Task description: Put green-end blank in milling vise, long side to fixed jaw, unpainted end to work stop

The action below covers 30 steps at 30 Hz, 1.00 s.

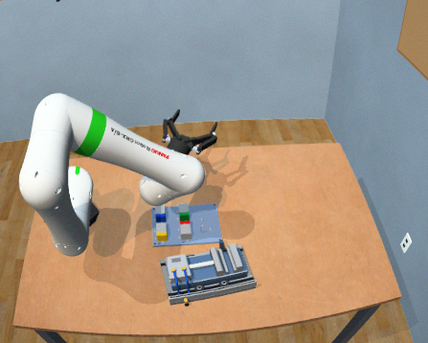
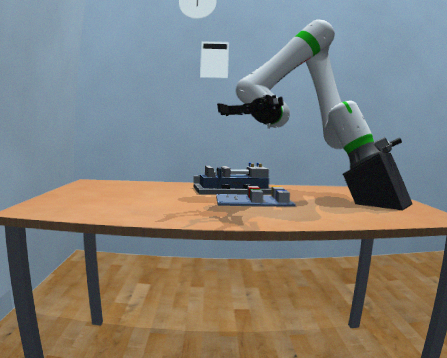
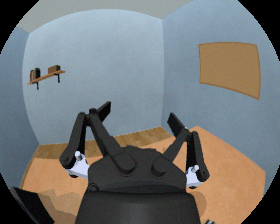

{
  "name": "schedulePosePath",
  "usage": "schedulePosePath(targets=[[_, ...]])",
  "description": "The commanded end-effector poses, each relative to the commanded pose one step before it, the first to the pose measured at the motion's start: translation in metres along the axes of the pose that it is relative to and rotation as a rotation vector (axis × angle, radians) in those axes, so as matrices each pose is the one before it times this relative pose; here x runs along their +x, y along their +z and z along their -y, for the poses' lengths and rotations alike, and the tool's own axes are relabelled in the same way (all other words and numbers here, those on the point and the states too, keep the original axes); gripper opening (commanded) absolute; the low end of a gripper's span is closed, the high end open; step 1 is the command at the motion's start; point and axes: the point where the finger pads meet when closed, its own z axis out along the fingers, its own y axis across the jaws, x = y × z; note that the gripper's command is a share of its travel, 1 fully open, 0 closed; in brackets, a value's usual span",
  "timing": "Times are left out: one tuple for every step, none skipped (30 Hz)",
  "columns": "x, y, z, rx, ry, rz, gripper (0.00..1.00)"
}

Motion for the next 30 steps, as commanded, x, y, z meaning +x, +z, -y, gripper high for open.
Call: schedulePosePath(targets=[[0.00074, -0.00233, -0.00007, 0.00166, -0.00512, 0.0136, 1.0], [0.0, -0.00247, 0.00008, 0.00176, -0.00431, 0.01461, 1.0], [-0.00003, -0.00246, 0.00009, 0.00176, -0.00431, 0.01461, 1.0], [-0.00007, -0.00246, 0.00009, 0.00176, -0.00431, 0.01461, 1.0], [-0.0001, -0.00246, 0.0001, 0.00176, -0.00431, 0.01461, 1.0], [-0.00014, -0.00246, 0.0001, 0.00176, -0.00431, 0.01461, 1.0], [-0.00018, -0.00246, 0.00011, 0.00176, -0.00431, 0.01461, 1.0], [-0.00021, -0.00246, 0.00011, 0.00176, -0.00431, 0.01461, 1.0], [-0.00025, -0.00245, 0.00012, 0.00176, -0.00431, 0.01461, 1.0], [-0.00028, -0.00245, 0.00012, 0.00176, -0.00431, 0.01461, 1.0], [-0.00032, -0.00244, 0.00013, 0.00176, -0.00431, 0.01461, 1.0], [-0.00035, -0.00244, 0.00013, 0.00176, -0.00431, 0.01461, 1.0], [-0.00039, -0.00243, 0.00014, 0.00176, -0.00431, 0.01461, 1.0], [-0.00042, -0.00243, 0.00014, 0.00176, -0.00431, 0.01461, 1.0], [-0.00046, -0.00242, 0.00015, 0.00176, -0.00431, 0.01461, 1.0], [0.0, 0.0, 0.0, 0.0, 0.0, 0.0, 1.0], [0.0, 0.0, 0.0, 0.0, 0.0, 0.0, 1.0], [0.00098, -0.0002, -0.00274, -0.00581, -0.00385, -0.02067, 1.0], [-0.00045, -0.00242, 0.00018, 0.00186, -0.00426, 0.01461, 1.0], [-0.00049, -0.00241, 0.00018, 0.00186, -0.00426, 0.01461, 1.0], [-0.00052, -0.0024, 0.00019, 0.00186, -0.00426, 0.01461, 1.0], [-0.00055, -0.0024, 0.0002, 0.00186, -0.00426, 0.01461, 1.0], [-0.00059, -0.00239, 0.0002, 0.00186, -0.00426, 0.01461, 1.0], [-0.00062, -0.00238, 0.00021, 0.00186, -0.00426, 0.01461, 1.0], [-0.00066, -0.00237, 0.00022, 0.00186, -0.00426, 0.01461, 1.0], [-0.00069, -0.00236, 0.00022, 0.00186, -0.00426, 0.01461, 1.0], [-0.00072, -0.00235, 0.00023, 0.00186, -0.00426, 0.01461, 1.0], [-0.00076, -0.00234, 0.00024, 0.00186, -0.00426, 0.01461, 1.0], [-0.00079, -0.00232, 0.00025, 0.00186, -0.00426, 0.01461, 1.0], [-0.00082, -0.00231, 0.00025, 0.00186, -0.00426, 0.01461, 1.0]])
